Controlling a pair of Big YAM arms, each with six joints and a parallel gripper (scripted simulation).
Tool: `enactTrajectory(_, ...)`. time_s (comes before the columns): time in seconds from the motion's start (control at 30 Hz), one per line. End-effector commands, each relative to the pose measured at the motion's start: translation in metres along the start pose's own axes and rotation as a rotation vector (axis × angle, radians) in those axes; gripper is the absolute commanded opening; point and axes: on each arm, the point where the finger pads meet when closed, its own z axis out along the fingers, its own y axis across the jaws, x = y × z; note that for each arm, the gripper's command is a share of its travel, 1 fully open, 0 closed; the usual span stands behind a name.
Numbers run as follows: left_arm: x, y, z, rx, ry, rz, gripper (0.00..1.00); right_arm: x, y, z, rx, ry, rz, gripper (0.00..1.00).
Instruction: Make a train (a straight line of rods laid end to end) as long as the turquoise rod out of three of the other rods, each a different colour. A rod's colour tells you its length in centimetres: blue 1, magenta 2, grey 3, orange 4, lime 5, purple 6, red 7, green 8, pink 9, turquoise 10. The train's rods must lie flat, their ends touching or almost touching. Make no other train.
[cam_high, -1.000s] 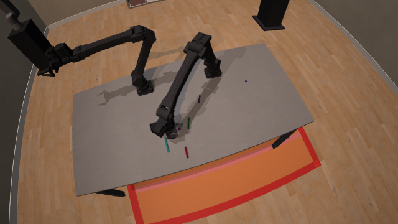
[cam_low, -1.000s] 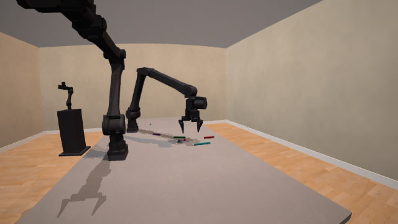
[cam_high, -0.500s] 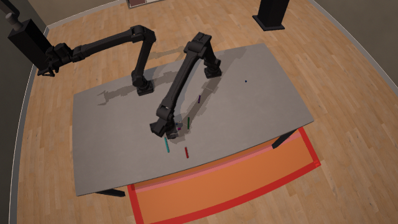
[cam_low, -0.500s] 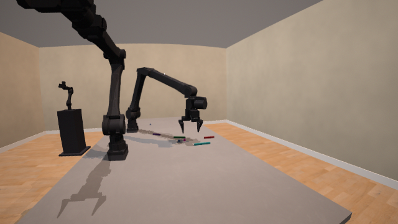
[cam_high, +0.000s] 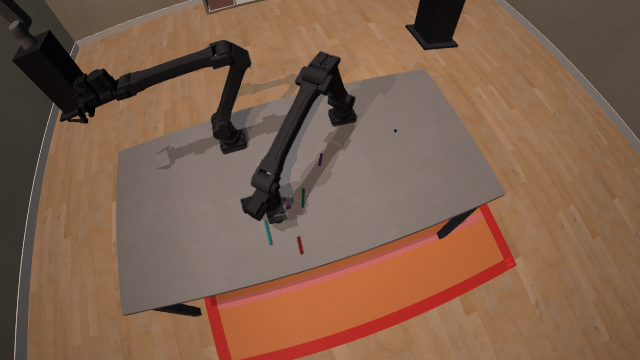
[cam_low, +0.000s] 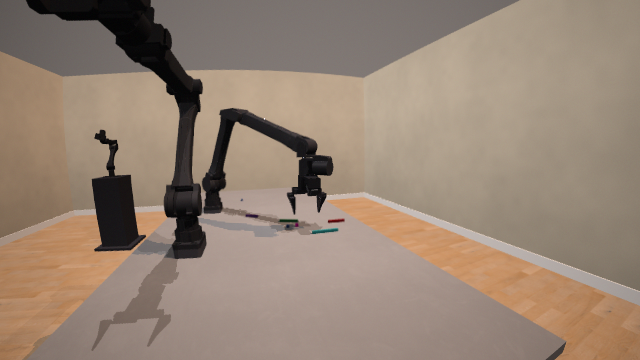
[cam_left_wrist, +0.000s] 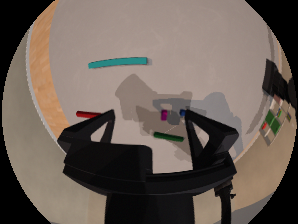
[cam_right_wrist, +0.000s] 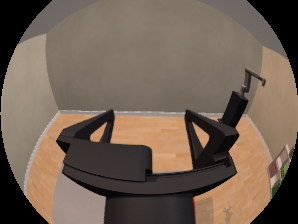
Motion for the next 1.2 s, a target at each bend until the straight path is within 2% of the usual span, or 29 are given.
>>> enactTrajectory(0.0,-0.017,0.022,-0.031,-0.048,-0.052,0.011,1.0,-0.006,-0.003,0.006,0.009,-0.025,0.017,1.0)
enactTrajectory(0.37,-0.017,0.022,-0.03,-0.048,-0.052,0.009,1.0,-0.006,-0.003,0.006,0.009,-0.025,0.017,1.0)
enactTrajectory(0.63,-0.012,0.027,-0.02,-0.032,-0.039,-0.11,1.0,-0.006,-0.003,0.006,0.009,-0.025,0.017,1.0)
enactTrajectory(0.77,-0.011,0.032,-0.02,-0.029,-0.042,-0.262,1.0,-0.006,-0.003,0.006,0.009,-0.025,0.017,1.0)
enactTrajectory(1.17,-0.006,0.042,-0.02,-0.024,-0.045,-0.539,1.0,-0.006,-0.003,0.006,0.009,-0.025,0.017,1.0)
